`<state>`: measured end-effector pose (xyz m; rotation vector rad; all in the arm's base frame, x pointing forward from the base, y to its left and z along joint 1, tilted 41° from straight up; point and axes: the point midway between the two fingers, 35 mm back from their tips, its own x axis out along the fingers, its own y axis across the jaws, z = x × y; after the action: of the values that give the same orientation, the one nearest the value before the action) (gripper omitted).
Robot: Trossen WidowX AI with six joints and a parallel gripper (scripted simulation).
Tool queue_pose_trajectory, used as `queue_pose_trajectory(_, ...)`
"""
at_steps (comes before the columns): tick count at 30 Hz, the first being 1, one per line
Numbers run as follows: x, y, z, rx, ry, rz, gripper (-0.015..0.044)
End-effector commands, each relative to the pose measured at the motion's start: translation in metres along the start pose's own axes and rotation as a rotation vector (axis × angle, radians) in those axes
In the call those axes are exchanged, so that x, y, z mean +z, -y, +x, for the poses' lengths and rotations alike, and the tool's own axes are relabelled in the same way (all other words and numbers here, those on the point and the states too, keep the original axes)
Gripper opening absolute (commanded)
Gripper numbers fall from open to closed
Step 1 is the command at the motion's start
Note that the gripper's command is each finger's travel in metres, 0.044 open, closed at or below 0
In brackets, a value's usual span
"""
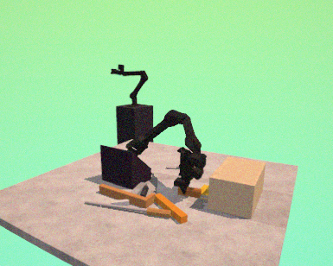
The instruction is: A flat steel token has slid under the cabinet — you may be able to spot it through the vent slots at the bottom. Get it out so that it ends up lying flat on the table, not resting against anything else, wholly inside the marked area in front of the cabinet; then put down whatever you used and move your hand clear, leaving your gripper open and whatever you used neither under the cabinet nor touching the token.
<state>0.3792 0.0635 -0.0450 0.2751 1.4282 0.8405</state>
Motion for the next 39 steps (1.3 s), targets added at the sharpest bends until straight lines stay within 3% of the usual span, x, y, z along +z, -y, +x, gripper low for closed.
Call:
queue_pose_trajectory(1,0.005,0.001,0.000,-0.002,0.001,0.002,0.0000)
queue_pose_trajectory(39,0.038,0.000,0.000,-0.001,0.003,0.001,0.0000)
